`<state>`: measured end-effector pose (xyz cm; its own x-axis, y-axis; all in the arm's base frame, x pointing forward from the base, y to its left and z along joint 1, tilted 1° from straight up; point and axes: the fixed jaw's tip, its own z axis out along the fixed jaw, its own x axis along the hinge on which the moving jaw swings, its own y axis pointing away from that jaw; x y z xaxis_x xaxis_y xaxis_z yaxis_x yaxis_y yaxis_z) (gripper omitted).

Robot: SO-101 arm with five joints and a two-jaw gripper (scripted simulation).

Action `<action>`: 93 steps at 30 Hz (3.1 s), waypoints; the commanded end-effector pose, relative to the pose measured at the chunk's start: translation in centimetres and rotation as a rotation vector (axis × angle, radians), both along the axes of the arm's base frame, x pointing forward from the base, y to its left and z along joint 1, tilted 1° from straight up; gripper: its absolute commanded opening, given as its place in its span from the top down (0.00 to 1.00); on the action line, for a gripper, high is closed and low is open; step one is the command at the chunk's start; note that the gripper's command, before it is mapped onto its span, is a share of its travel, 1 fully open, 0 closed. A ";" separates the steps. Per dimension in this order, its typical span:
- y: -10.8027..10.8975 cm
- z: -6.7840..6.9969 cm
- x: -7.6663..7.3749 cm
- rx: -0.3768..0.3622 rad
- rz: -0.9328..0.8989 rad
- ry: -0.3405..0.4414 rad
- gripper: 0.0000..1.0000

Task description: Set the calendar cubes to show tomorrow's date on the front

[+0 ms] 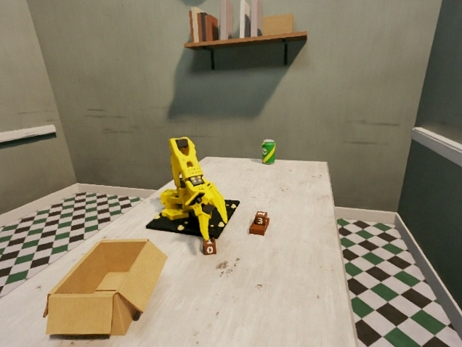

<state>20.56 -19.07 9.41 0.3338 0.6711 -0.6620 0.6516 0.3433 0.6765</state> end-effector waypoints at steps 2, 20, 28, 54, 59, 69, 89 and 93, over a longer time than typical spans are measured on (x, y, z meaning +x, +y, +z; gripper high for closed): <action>0.6 1.2 -0.3 0.071 0.068 0.189 0.65; 1.3 1.9 -1.0 0.089 0.107 0.311 0.65; 1.6 2.1 -1.2 0.101 0.124 0.364 0.65; 2.3 -0.8 -2.0 0.250 0.170 0.561 0.65; 2.5 -1.3 -2.2 0.287 0.183 0.608 0.65; 3.0 -2.8 -2.7 0.397 0.226 0.745 0.65; 4.0 -5.1 -3.3 0.616 0.333 1.004 0.65; 4.1 -5.4 -3.4 0.645 0.350 1.038 0.65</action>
<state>17.08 -15.32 4.66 -0.3471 0.9208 -0.1781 0.9271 0.3655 0.0831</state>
